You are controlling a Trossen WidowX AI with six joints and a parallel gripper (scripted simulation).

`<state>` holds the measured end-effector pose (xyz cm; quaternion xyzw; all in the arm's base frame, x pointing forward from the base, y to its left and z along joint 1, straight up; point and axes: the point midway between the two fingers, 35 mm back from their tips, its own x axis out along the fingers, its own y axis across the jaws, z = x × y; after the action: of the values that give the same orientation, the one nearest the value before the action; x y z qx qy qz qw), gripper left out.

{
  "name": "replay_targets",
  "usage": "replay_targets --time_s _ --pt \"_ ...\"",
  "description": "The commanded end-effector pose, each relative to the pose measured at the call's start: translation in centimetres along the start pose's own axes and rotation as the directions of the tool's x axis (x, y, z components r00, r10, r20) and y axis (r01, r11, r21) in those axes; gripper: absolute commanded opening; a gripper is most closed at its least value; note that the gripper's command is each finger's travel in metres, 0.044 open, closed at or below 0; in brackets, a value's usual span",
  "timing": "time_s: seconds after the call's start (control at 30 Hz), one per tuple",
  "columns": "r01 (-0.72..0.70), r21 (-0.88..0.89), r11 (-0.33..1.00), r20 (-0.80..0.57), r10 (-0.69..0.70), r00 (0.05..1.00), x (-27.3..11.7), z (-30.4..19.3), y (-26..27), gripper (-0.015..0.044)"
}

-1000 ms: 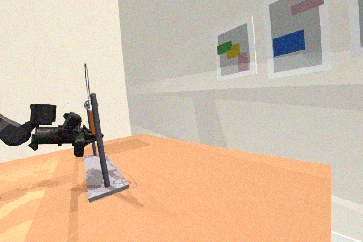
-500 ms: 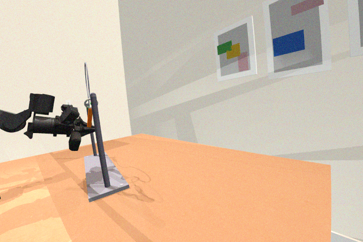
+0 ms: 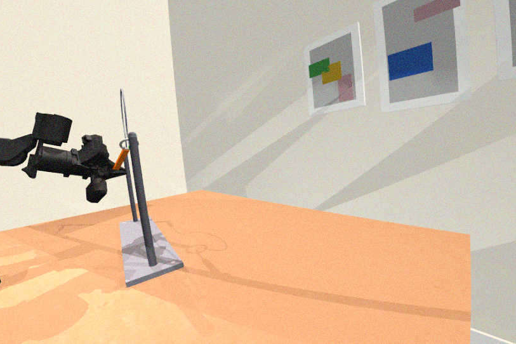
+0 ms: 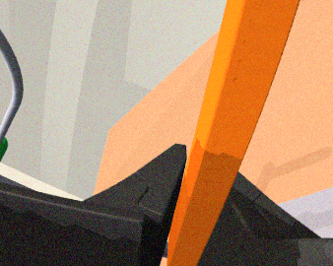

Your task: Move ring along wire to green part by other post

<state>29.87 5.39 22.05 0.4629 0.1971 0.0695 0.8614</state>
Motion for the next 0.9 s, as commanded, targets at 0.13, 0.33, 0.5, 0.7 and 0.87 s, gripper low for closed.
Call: replay_targets --time_s 0.13,0.33,0.5,0.7,0.87 --pt "-0.063 0.106 0.992 -0.077 0.071 0.995 -1.3 0.3 2.3 -0.0150" --pt "-0.097 0.176 0.980 -0.129 0.121 0.984 -2.1 0.4 3.5 -0.0150" --pt "-0.120 0.225 0.967 -0.164 0.159 0.974 -2.8 0.6 4.3 -0.0150" --pt "-0.149 0.292 0.945 -0.172 0.205 0.963 -3.2 0.9 5.4 -0.0150" --pt "-0.168 0.338 0.926 -0.164 0.234 0.958 -3.3 1.2 6.1 -0.0150"
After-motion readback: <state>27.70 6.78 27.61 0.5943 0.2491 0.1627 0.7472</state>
